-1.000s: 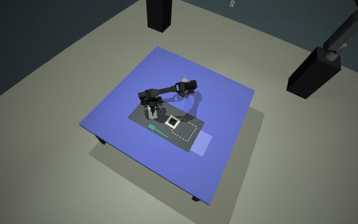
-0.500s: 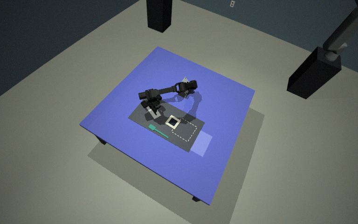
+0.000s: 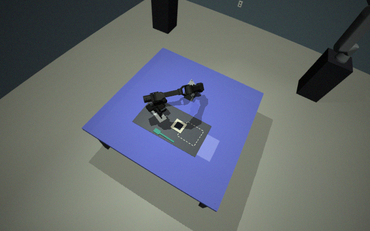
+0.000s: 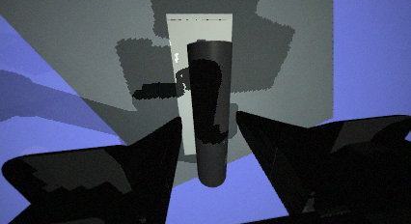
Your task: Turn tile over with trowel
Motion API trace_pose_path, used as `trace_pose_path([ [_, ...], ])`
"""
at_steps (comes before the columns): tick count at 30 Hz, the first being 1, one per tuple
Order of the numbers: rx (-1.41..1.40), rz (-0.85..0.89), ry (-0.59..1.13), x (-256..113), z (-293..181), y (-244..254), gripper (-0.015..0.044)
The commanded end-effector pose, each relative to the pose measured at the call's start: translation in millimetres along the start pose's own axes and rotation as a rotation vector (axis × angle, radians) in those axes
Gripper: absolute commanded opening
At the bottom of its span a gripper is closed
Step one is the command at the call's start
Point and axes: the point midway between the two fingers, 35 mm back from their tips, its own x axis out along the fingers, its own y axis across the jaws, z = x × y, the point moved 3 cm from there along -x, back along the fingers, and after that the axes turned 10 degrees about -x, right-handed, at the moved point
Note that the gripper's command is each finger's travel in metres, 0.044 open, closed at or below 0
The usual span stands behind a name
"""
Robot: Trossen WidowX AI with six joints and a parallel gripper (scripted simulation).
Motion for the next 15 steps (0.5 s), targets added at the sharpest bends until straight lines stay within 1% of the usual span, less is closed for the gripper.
trace_pose_path([
  [1, -0.005, -0.002, -0.001, 0.1, -0.2, -0.2, 0.0270],
  [13, -0.005, -0.002, -0.001, 0.1, -0.2, -0.2, 0.0270],
  [15, -0.005, -0.002, -0.001, -10.0, -0.2, 0.0, 0.0270],
])
